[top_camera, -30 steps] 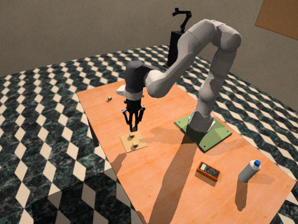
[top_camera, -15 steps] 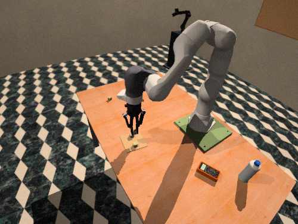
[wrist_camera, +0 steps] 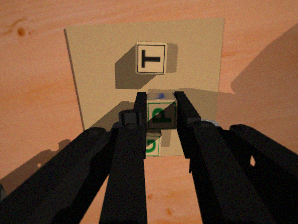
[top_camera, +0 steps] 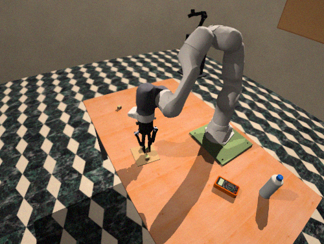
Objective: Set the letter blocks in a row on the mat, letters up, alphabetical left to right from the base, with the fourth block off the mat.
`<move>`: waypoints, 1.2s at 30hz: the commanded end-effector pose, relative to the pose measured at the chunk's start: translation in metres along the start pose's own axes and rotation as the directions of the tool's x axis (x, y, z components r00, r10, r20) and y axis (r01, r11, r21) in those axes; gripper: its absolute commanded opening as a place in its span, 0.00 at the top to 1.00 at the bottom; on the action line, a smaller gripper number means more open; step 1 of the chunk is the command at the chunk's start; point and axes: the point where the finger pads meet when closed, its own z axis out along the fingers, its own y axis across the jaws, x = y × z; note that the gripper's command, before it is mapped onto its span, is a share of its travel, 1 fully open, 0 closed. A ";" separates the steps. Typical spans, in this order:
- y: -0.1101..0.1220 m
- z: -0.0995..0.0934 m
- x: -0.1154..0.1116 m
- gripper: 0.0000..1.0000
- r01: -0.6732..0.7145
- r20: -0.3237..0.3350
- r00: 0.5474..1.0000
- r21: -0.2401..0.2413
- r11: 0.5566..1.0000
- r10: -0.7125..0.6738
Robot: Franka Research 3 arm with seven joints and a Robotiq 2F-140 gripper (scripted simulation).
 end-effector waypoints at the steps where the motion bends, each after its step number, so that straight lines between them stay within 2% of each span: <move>1: -0.010 0.010 0.003 0.78 -0.059 -0.021 0.998 0.023 0.998 0.059; 36: -0.010 0.014 0.003 0.78 -0.059 -0.021 0.998 0.023 0.998 0.059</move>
